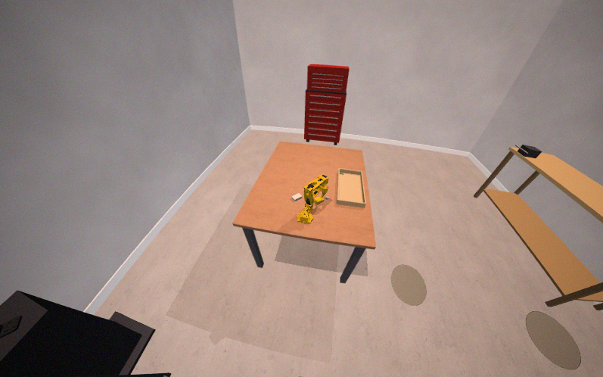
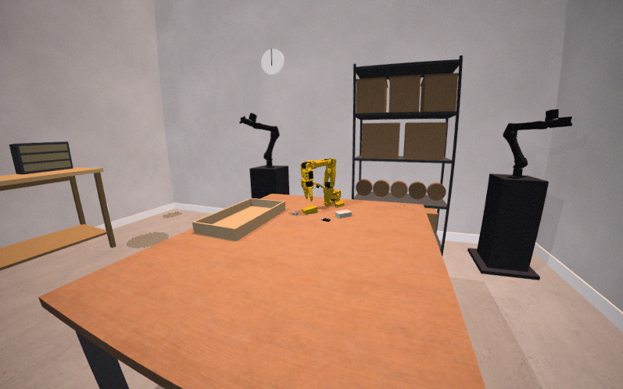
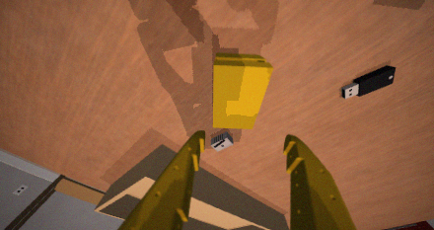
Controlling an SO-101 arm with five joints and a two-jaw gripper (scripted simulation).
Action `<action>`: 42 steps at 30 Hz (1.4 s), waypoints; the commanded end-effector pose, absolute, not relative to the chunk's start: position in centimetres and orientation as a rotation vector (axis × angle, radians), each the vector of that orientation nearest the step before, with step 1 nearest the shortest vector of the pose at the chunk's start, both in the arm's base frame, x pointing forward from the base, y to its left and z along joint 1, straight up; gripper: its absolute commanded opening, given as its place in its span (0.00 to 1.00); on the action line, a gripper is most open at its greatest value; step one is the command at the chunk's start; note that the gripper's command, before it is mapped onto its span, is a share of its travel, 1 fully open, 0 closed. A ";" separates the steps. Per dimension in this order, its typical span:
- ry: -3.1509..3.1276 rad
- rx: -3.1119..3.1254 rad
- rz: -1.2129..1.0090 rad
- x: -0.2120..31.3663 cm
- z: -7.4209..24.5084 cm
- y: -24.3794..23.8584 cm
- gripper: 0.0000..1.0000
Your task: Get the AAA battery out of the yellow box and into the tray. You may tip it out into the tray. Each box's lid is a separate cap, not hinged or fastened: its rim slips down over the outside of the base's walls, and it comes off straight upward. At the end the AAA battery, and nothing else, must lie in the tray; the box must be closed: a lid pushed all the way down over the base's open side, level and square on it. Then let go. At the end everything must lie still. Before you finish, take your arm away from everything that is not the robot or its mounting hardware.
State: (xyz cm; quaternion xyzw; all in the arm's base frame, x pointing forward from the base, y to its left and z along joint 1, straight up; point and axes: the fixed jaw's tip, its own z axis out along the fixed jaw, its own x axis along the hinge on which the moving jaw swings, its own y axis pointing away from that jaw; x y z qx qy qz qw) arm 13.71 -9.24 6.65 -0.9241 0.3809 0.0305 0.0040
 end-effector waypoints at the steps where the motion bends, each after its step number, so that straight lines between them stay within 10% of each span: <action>1: 1.194 -2.906 0.000 14.2 7.6 -9.7 0.31; 42: 1.194 -2.906 0.000 14.3 5.7 -9.8 0.31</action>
